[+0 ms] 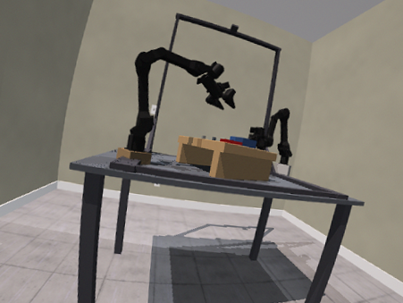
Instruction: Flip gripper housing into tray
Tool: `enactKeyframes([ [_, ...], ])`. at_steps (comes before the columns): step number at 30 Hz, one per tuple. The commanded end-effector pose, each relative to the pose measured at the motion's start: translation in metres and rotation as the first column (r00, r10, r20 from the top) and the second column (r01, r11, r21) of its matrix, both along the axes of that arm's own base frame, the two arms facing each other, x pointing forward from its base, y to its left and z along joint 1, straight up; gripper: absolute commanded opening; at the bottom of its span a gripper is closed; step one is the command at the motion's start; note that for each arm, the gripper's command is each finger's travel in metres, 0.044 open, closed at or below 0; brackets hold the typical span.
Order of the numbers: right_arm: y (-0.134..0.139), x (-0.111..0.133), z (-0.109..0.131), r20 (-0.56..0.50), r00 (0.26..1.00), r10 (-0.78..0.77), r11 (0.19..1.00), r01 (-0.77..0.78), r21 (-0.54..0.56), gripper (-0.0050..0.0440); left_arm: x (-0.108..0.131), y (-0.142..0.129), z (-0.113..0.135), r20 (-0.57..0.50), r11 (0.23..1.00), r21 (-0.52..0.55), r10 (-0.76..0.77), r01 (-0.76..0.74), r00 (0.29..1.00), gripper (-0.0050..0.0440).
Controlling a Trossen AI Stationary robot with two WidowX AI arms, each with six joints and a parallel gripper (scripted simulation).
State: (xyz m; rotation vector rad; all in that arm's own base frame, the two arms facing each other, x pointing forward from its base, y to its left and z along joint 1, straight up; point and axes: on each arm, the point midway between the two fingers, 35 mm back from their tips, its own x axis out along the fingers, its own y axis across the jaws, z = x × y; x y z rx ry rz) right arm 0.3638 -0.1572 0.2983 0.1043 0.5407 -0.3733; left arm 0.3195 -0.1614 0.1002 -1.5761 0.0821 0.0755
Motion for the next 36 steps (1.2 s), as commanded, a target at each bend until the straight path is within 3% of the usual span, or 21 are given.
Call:
enactKeyframes([
  [1, -0.0001, -0.0012, 0.0098, 0.023, 1.0, -0.004, 1.0, 0.004, -0.01, 0.0437, 0.0012, -0.001, 0.0034, 0.011, 1.0, -0.007, -0.001, 0.001, 1.0, 0.0123],
  [36, -0.0001, -0.0012, 0.0098, 0.023, 1.0, -0.004, 1.0, 0.004, -0.01, 0.0437, 0.0013, -0.0011, -0.0065, 0.011, 1.0, -0.007, -0.001, 0.001, 1.0, 0.0152],
])
